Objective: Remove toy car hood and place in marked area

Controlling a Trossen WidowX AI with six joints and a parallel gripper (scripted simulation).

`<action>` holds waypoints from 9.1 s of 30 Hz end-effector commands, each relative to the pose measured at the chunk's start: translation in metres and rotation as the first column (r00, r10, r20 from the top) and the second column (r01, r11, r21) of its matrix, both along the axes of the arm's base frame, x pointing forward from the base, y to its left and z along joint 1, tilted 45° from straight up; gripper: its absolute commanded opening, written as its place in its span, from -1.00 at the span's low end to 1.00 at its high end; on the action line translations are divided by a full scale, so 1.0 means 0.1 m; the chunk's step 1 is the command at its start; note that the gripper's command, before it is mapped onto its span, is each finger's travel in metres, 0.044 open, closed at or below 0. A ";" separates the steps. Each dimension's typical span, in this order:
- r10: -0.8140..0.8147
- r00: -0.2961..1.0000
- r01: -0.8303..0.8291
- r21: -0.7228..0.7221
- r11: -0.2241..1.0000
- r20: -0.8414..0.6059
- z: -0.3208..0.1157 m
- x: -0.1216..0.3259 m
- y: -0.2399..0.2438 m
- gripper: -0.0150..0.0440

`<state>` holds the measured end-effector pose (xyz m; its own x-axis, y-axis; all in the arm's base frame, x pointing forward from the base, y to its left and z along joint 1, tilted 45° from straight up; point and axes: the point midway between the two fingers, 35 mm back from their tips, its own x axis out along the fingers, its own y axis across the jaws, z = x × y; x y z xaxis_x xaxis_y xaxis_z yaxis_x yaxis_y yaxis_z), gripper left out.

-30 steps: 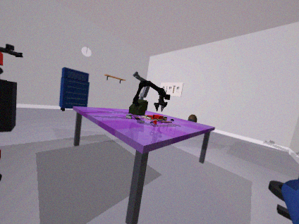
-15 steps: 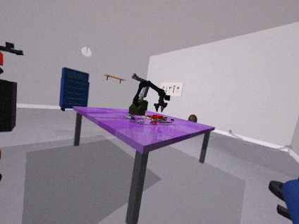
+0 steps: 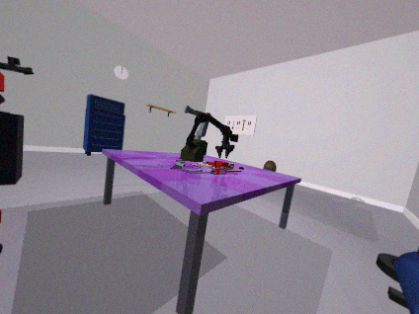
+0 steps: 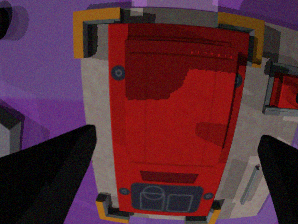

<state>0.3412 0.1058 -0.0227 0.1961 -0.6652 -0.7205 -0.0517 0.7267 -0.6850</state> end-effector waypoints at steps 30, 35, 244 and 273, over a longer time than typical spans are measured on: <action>0.002 1.000 -0.002 -0.006 1.000 -0.005 -0.14 0.02 -0.13 1.00; 0.002 1.000 -0.002 -0.007 1.000 -0.005 -0.16 0.03 -0.15 1.00; 0.000 1.000 0.000 -0.008 1.000 -0.003 1.51 -0.37 -1.43 -0.49; 0.000 1.000 0.000 -0.007 1.000 -0.003 1.39 -0.33 -1.53 -0.49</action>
<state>0.3086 -0.0467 0.1181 0.1965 -0.6715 -0.7145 -0.0481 0.7213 -0.6910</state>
